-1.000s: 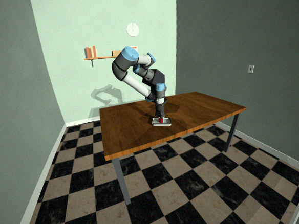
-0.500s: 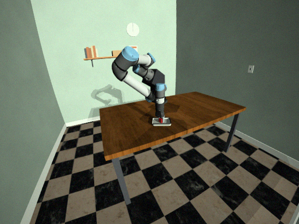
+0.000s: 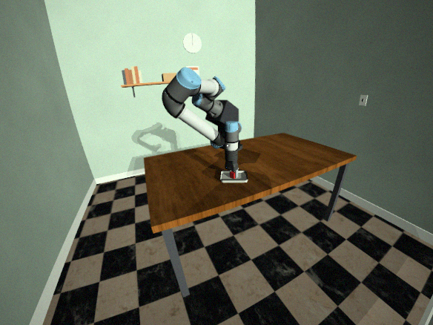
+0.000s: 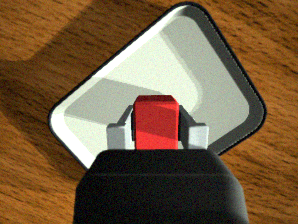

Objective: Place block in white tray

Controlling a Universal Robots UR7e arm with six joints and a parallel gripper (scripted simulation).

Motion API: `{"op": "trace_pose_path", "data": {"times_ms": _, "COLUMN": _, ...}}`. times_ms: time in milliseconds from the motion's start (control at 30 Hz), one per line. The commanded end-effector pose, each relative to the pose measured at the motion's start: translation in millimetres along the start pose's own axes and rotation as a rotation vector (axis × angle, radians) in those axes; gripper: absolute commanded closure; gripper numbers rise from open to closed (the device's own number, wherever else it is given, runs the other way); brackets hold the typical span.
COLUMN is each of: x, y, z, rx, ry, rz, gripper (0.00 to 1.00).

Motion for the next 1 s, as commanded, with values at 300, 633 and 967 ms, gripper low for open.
{"op": "trace_pose_path", "data": {"times_ms": 300, "x": -0.4, "y": 0.2, "z": 0.2, "rx": 0.0, "ry": -0.001, "rz": 0.001, "gripper": 0.0}}
{"op": "trace_pose_path", "data": {"times_ms": 633, "x": -0.4, "y": 0.2, "z": 0.2, "rx": 0.0, "ry": -0.001, "rz": 0.001, "gripper": 0.0}}
{"op": "trace_pose_path", "data": {"times_ms": 967, "x": -0.4, "y": 0.2, "z": 0.2, "rx": 0.0, "ry": -0.001, "rz": 0.001, "gripper": 0.0}}
Point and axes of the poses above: the point where the finger pads meet when closed, its own x axis out along the fingers, its own y axis across the jaws, z = x × y, the point moved 7 cm from there along -x, back along the fingers, and after that the axes turned 11 degrees about -x, right-handed, at the moved point
